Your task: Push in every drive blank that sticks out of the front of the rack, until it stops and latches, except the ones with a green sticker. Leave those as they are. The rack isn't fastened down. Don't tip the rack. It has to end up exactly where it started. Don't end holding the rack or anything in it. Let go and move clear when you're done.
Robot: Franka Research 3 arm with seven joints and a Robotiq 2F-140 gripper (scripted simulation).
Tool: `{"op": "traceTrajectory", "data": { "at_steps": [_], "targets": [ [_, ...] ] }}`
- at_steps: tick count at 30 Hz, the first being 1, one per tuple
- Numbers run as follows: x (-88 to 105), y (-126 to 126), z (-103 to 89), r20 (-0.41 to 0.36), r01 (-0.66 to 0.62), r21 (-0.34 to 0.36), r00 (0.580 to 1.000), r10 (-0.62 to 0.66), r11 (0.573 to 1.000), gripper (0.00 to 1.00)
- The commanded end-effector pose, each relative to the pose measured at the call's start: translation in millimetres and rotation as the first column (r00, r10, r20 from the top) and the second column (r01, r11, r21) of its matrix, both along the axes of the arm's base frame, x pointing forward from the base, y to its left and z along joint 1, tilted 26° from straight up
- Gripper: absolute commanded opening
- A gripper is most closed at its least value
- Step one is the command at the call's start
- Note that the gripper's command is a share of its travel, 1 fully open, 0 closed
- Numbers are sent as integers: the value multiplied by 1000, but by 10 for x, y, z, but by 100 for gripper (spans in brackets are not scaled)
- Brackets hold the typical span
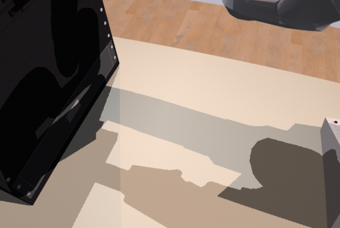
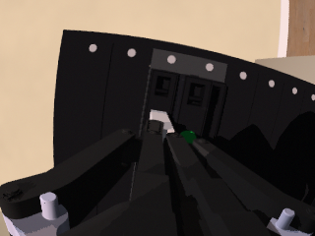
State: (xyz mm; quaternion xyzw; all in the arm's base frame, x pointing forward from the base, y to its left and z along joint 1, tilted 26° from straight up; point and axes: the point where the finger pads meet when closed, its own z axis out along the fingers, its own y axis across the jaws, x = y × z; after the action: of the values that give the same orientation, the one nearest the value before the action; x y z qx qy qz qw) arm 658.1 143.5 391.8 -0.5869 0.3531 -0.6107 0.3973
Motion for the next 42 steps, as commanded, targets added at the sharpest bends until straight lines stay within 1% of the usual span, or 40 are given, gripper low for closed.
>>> {"op": "traceTrajectory", "data": {
  "at_steps": [1, 42],
  "targets": [
    [27, -34, -1, 0, 8, 6, 1000, -8, 1000, 0],
    [87, -40, 5, 0, 8, 6, 1000, -8, 1000, 0]
  ]
}}
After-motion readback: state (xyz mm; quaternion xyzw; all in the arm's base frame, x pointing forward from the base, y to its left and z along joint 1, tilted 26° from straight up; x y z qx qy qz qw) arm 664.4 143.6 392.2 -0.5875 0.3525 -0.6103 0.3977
